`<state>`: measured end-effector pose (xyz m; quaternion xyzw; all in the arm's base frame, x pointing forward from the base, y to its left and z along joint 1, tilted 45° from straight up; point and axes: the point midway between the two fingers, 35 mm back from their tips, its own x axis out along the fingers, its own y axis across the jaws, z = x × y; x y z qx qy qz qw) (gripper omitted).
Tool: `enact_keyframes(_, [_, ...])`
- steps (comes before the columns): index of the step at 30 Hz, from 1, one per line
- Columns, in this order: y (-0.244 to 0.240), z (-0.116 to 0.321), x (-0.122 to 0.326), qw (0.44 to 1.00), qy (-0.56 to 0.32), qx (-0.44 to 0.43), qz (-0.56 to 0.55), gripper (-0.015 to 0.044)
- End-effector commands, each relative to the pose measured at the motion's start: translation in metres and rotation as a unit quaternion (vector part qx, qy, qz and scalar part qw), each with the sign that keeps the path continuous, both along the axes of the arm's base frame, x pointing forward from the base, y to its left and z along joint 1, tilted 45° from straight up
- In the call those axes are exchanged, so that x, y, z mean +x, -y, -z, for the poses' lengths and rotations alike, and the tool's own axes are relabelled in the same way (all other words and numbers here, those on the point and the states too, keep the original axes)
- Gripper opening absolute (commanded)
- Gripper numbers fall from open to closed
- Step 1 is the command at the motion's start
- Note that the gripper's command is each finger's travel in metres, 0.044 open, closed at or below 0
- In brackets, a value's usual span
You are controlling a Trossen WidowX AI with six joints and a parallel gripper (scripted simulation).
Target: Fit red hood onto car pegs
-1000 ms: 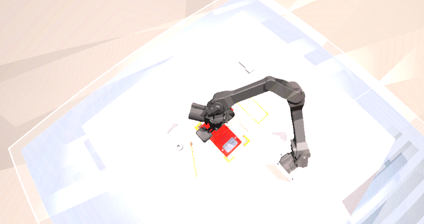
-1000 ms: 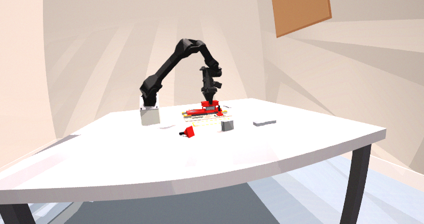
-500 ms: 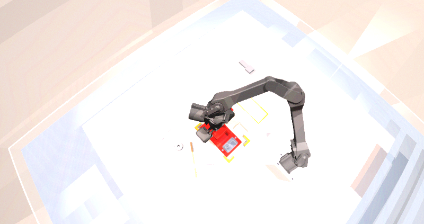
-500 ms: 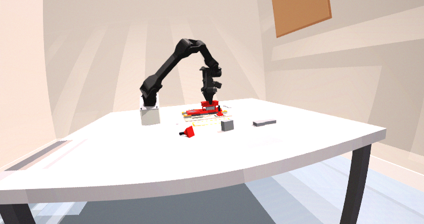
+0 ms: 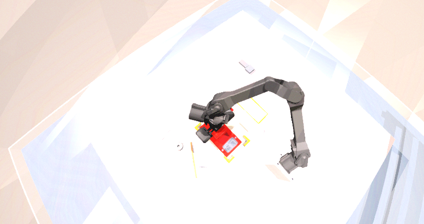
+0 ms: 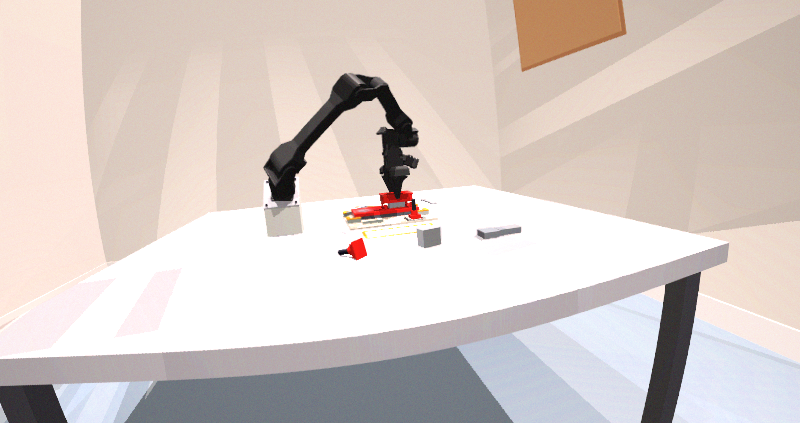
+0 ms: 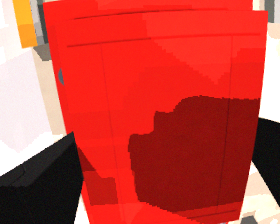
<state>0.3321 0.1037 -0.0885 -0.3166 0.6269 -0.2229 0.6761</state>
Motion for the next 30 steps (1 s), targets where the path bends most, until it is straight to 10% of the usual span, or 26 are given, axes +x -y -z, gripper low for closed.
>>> enact_keyframes(1, [0.0029,0.0023,-0.0001,1.0,-0.002,-0.003,-0.001,0.0])
enact_keyframes(30, [0.0021,0.0018,0.0001,1.0,-0.001,-0.002,-0.001,0.0])
